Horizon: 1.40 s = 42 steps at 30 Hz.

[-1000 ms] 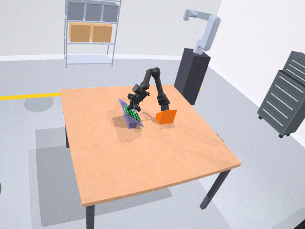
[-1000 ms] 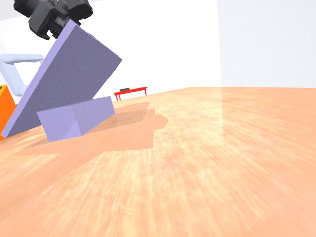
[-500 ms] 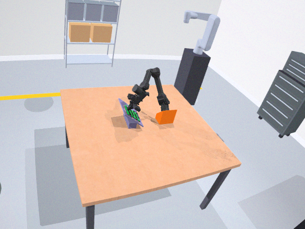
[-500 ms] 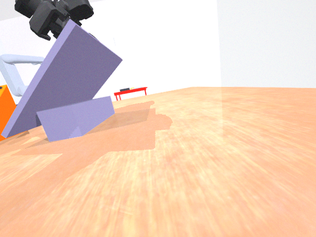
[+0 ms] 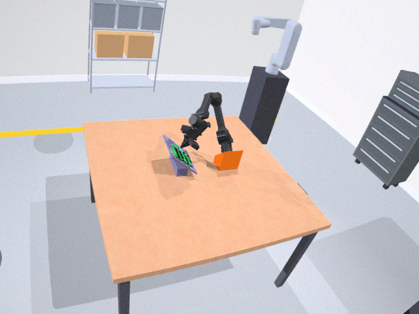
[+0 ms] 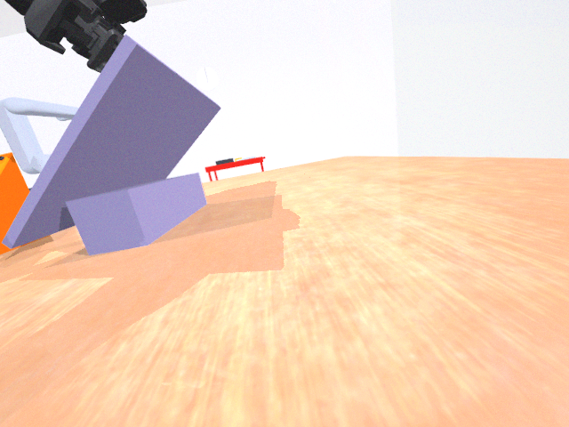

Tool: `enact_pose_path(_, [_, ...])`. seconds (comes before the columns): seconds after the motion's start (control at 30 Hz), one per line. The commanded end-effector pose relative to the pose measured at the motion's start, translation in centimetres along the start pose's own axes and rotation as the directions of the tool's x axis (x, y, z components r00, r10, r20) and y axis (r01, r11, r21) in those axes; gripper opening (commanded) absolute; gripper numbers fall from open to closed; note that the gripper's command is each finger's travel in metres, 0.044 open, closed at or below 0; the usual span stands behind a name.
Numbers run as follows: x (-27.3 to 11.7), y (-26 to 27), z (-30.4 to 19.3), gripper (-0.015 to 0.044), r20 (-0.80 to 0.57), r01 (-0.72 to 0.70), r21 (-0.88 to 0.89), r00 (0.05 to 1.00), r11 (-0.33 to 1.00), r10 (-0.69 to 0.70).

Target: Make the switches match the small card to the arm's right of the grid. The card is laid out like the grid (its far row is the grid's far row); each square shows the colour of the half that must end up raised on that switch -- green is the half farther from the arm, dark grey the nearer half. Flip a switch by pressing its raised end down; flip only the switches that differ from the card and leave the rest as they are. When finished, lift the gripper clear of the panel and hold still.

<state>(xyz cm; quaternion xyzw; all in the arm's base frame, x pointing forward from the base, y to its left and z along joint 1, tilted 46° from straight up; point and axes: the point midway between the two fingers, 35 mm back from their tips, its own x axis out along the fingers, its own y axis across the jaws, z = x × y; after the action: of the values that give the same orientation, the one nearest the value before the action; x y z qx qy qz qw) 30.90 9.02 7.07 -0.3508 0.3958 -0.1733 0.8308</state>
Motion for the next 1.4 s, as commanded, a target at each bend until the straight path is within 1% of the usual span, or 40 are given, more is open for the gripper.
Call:
enact_pose_path(0.0, [-2.4, -0.5, 0.4, 0.0, 0.026, 0.002, 0.021, 1.0, 1.0, -0.002])
enact_pose_path(0.13, [-2.4, -0.7, 0.4, 0.0, 0.026, 0.002, 0.021, 1.0, 1.0, -0.002])
enact_pose_path(0.3, [-2.3, -5.7, 0.3, 0.0, 0.025, 0.002, 0.019, 1.0, 1.0, -0.003])
enact_pose_path(0.37, [-2.4, -6.5, 0.3, 0.0, 0.026, 0.004, 0.018, 1.0, 1.0, -0.004])
enact_pose_path(0.5, [-2.2, -6.5, 0.3, 0.0, 0.024, 0.003, 0.018, 1.0, 1.0, -0.004])
enact_pose_path(0.6, [0.3, -6.5, 0.4, 0.0, 0.005, 0.004, 0.019, 1.0, 1.0, -0.004])
enact_pose_path(0.67, [1.1, -6.6, 0.5, 0.0, 0.001, 0.005, 0.019, 1.0, 1.0, -0.005])
enact_pose_path(0.93, [1.1, -6.6, 0.5, 0.0, 0.001, 0.005, 0.019, 1.0, 1.0, -0.005])
enact_pose_path(1.07, [2.0, -6.6, 0.5, 0.0, 0.002, 0.006, 0.019, 1.0, 1.0, -0.006])
enact_pose_path(1.37, [2.8, -6.6, 0.5, 0.0, 0.002, 0.005, 0.02, 1.0, 1.0, -0.005])
